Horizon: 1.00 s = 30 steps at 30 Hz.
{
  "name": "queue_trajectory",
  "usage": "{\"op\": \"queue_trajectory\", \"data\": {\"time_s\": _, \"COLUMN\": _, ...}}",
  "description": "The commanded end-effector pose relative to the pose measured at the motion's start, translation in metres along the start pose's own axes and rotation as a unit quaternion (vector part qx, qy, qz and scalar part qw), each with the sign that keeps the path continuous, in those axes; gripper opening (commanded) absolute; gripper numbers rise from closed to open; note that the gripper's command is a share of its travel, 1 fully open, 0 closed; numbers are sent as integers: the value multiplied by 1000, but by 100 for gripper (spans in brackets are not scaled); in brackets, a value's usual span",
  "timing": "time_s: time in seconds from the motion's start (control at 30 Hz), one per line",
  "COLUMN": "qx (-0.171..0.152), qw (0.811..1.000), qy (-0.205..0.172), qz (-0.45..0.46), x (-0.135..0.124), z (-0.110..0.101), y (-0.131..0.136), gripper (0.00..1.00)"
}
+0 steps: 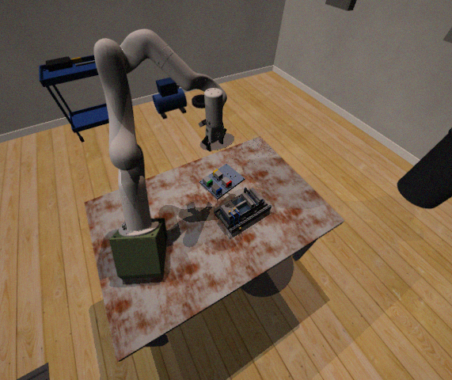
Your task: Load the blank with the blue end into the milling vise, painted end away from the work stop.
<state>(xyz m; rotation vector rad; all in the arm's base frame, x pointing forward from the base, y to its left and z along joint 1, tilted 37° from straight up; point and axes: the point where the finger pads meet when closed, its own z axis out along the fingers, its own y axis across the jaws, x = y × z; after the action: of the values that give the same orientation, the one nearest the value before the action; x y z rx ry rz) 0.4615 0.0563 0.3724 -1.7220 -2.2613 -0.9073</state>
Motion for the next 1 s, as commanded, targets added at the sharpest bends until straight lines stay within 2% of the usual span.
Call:
{"op": "queue_trajectory", "data": {"time_s": 0.0, "qx": -1, "qw": 1000, "qy": 0, "qz": 0, "x": -24, "z": 0, "y": -5, "gripper": 100}}
{"op": "queue_trajectory", "data": {"time_s": 0.13, "qx": -1, "qw": 1000, "qy": 0, "qz": 0, "x": -46, "z": 0, "y": -10, "gripper": 100}}
{"op": "queue_trajectory", "data": {"time_s": 0.97, "qx": -1, "qw": 1000, "qy": 0, "qz": 0, "x": -37, "z": 0, "y": -8, "gripper": 100}}
